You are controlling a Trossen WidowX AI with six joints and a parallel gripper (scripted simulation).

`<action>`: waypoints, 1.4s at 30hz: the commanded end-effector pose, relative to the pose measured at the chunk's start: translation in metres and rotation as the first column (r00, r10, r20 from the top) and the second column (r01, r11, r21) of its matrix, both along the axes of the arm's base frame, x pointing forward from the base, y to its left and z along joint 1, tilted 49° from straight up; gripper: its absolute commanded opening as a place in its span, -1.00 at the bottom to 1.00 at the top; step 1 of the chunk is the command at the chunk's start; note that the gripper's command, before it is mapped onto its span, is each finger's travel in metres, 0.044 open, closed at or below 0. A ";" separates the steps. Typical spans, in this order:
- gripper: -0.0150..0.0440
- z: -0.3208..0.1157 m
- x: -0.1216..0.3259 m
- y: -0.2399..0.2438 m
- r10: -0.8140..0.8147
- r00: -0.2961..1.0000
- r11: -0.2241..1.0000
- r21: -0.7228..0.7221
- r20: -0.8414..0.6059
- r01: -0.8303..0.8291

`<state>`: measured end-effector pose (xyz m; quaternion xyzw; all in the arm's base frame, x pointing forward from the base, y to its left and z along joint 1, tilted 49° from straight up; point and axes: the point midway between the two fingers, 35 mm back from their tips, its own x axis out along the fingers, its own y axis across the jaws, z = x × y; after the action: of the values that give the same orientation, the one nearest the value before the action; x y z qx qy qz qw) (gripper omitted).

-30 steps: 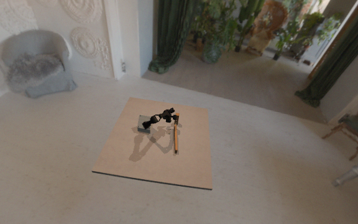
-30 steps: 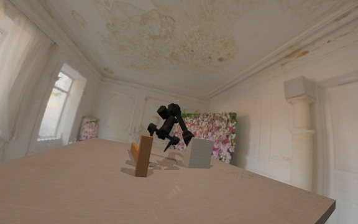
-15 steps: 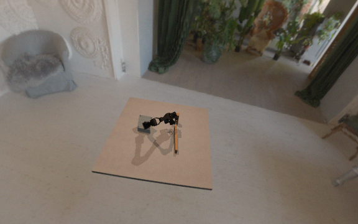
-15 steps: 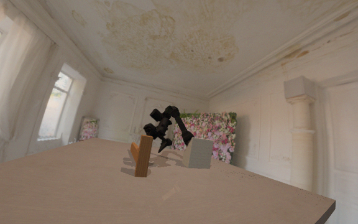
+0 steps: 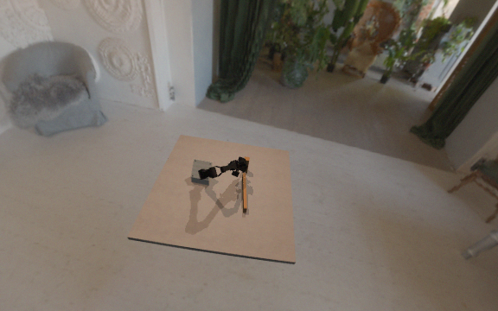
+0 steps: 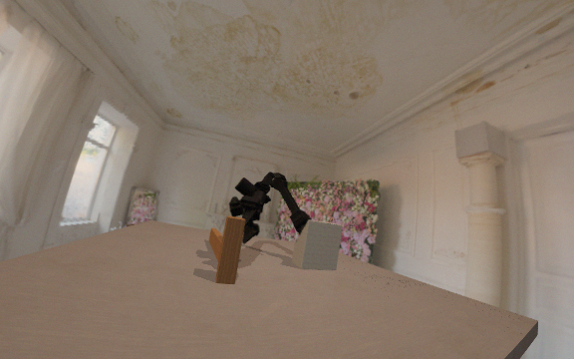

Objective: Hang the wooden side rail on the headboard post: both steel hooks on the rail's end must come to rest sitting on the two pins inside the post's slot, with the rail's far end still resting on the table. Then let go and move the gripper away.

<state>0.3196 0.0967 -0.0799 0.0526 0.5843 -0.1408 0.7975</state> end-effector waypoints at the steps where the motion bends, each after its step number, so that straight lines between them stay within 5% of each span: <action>1: 1.00 0.002 0.001 0.000 0.217 0.976 0.976 -0.014 -0.031 -0.217; 8: 1.00 0.005 0.004 0.000 0.576 0.814 0.814 -0.042 -0.069 -0.579; 15: 1.00 0.010 0.007 0.000 0.845 0.526 0.520 -0.083 -0.095 -0.850; 26: 1.00 0.018 0.011 0.000 0.987 -0.022 -0.051 -0.183 -0.157 -0.982; 42: 1.00 0.018 0.011 0.000 0.987 -0.031 -0.060 -0.184 -0.159 -0.981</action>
<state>0.3309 0.0964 -0.0623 -0.4773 0.4143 0.4030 0.6619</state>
